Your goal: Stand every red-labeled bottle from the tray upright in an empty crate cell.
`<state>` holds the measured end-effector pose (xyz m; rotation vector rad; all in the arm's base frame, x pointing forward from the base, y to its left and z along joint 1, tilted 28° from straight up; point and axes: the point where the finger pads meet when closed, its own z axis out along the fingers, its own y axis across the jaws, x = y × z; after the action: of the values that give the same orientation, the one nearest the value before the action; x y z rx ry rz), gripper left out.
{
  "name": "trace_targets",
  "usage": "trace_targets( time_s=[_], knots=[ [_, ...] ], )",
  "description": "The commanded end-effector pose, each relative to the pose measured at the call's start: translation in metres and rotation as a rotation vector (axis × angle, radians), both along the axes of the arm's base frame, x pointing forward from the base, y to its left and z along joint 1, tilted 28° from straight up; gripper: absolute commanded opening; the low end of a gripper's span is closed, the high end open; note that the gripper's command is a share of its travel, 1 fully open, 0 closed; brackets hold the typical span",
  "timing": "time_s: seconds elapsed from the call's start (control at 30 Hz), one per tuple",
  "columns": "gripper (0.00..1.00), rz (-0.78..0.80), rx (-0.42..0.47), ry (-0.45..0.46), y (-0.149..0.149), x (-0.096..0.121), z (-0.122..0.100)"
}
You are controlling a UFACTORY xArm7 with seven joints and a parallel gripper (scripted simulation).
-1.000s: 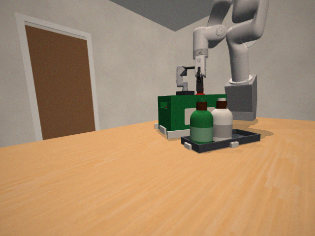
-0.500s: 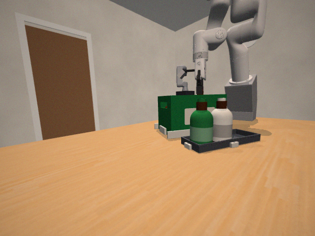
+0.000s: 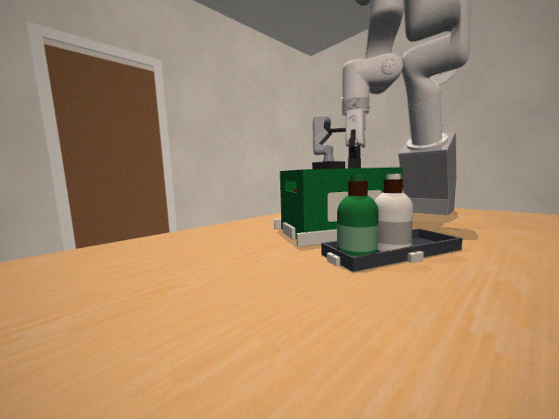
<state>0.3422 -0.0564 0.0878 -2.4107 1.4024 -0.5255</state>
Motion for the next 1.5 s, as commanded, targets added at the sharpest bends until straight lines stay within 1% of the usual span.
trace_targets(
  time_s=[0.0, 0.43, 1.47],
  knots=[
    [0.0, 0.001, 0.005, -0.012, 0.0001, 0.0027, -0.0023],
    [0.0, 0.001, 0.005, -0.012, 0.0005, 0.0048, -0.0063],
    [0.0, 0.001, 0.006, -0.012, 0.0006, 0.0052, -0.007]
  ],
)
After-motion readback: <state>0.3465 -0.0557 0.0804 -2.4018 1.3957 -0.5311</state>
